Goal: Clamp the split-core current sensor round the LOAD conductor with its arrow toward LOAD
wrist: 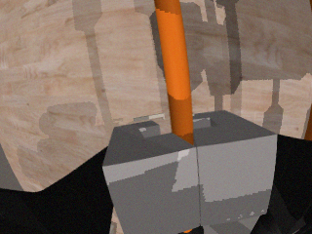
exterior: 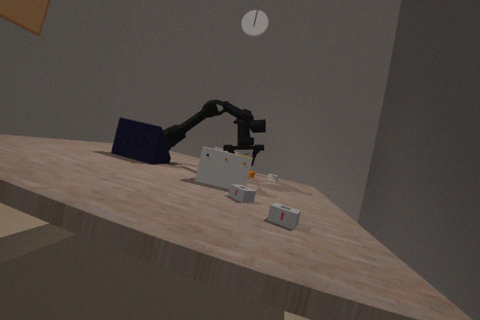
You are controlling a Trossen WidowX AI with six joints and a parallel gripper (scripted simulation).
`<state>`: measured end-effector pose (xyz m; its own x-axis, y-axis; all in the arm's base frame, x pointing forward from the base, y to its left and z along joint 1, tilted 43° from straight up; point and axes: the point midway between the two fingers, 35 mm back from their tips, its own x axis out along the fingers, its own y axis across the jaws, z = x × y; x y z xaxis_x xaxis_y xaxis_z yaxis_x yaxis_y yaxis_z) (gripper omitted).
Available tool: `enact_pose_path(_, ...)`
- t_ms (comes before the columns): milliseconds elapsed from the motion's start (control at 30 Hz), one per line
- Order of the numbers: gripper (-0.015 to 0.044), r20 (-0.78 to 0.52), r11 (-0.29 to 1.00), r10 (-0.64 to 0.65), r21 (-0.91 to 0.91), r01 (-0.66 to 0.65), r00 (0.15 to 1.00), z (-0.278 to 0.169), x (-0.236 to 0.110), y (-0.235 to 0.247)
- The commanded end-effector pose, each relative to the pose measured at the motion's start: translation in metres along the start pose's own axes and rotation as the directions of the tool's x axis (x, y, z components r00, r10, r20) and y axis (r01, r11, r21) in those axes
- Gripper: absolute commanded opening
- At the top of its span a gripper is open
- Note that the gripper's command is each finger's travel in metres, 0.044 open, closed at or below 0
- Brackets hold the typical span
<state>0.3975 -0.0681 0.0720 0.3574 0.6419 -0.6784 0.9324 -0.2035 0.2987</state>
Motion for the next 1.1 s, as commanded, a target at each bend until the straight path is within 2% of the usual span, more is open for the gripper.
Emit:
enact_pose_path(0, 0.0000, 0.000, 1.000, 0.001, -0.001, -0.001, 1.000, -0.0001, -0.0001, 0.0004)
enact_pose_path(533, 0.0000, 0.000, 1.000, 0.001, -0.001, -0.001, 1.000, -0.0001, -0.0001, 0.0004)
enact_pose_path(1067, 0.0420, 0.001, 1.000, 0.006, 0.000, -0.006, 1.000, 0.0003, -0.0008, 0.0000)
